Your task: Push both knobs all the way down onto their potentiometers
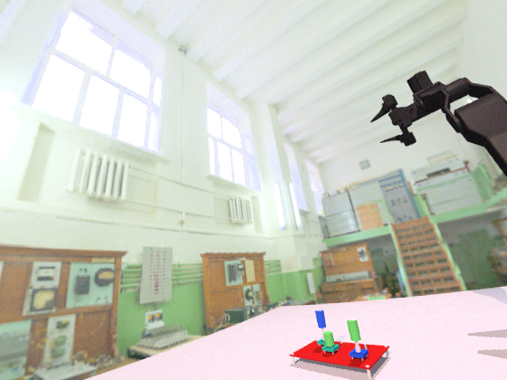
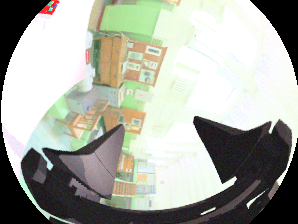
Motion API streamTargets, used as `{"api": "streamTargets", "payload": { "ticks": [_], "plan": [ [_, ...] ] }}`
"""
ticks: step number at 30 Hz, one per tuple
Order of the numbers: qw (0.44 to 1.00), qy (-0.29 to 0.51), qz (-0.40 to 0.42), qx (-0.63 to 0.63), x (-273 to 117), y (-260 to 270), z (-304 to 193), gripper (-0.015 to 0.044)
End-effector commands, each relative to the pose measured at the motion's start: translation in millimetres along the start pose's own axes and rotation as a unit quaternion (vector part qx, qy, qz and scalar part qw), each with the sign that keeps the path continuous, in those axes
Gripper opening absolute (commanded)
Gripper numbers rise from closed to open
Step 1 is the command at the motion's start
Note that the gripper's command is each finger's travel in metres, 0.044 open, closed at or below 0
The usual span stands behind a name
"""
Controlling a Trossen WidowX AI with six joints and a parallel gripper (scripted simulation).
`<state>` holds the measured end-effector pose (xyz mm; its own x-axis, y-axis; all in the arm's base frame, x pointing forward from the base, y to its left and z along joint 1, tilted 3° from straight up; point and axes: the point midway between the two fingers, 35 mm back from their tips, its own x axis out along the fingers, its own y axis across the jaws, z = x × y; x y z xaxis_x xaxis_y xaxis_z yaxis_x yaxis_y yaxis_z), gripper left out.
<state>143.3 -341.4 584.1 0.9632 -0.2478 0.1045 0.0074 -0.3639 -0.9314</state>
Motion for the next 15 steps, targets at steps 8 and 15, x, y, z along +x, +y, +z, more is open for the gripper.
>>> {"api": "streamTargets", "payload": {
  "ticks": [8, 15],
  "plan": [
    [0.994, -0.006, 0.0, 0.111, 29.5, 15.4, 8.7, 0.019],
    [0.974, -0.014, 0.011, 0.228, 61.0, 34.8, 23.3, 0.0006]
  ]
}}
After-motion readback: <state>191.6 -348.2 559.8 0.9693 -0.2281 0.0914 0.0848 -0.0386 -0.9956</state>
